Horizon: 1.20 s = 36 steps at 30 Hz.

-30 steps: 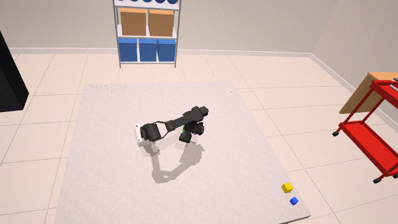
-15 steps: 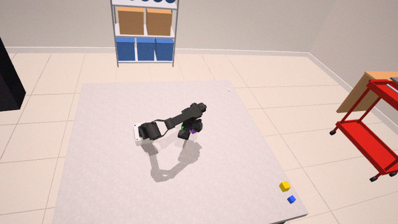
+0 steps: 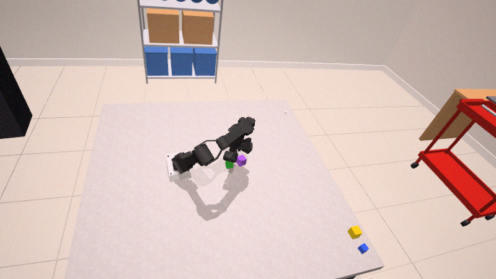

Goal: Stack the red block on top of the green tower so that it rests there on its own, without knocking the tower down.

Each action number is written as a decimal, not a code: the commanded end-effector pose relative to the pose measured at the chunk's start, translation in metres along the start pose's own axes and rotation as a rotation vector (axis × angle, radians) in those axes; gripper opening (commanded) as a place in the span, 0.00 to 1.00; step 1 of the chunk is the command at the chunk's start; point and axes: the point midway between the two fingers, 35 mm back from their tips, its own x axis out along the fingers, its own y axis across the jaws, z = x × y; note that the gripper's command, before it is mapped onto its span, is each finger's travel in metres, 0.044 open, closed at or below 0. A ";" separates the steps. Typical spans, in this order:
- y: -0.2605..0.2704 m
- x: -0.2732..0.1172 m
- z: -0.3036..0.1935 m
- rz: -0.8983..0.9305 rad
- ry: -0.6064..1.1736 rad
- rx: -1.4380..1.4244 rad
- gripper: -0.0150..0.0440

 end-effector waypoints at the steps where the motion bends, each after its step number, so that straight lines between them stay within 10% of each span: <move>1: 0.025 0.000 -0.007 0.004 0.001 0.018 0.25; 36: 0.061 0.045 -0.021 -0.001 -0.007 0.044 0.25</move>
